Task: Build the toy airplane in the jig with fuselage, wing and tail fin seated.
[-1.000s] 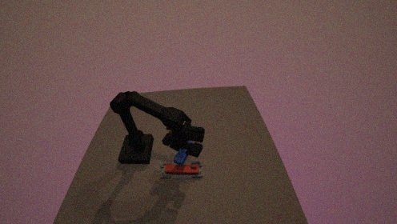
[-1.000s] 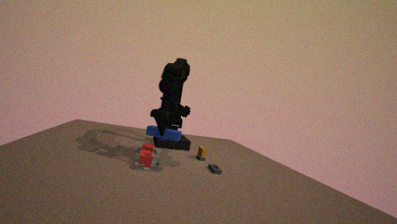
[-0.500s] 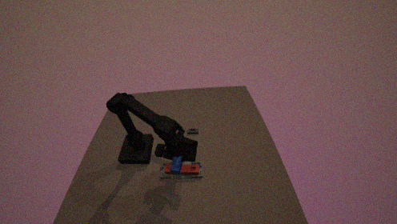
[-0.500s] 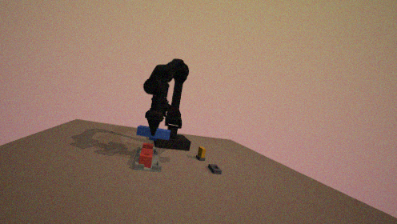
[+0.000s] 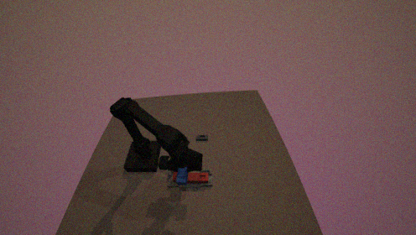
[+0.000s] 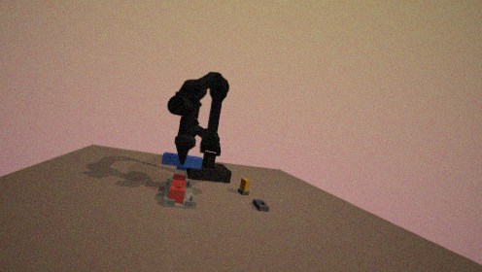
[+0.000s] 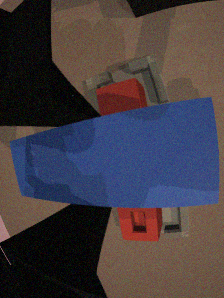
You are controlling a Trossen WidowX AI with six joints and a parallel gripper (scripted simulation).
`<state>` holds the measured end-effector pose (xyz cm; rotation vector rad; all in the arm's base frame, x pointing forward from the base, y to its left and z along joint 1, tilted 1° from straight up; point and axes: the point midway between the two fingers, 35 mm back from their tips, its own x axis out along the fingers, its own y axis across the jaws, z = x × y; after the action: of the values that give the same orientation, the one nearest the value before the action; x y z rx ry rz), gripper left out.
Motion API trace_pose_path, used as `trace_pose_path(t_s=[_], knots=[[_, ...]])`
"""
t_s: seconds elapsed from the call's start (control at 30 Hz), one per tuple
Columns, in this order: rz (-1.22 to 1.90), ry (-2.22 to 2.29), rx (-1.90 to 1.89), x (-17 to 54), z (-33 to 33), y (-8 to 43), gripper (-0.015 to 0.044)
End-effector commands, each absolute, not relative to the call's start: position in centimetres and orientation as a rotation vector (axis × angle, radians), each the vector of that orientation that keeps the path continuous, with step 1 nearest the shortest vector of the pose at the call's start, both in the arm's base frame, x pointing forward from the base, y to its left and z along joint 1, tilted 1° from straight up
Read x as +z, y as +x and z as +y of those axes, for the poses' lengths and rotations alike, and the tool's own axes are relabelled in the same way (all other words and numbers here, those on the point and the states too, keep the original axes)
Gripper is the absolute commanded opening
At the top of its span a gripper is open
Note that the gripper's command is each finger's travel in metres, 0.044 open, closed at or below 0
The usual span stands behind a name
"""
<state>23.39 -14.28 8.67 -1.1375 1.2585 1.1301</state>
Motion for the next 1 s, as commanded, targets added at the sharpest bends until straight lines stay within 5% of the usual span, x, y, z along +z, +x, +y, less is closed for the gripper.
trace_pose_path(t_s=[0.0, 0.97], knots=[[1.261, -1.147, 1.129, 8.7, -14.4, 23.4, 0.0195], [1.261, -1.147, 1.129, 6.4, -14.6, 23.4, 0.0195]])
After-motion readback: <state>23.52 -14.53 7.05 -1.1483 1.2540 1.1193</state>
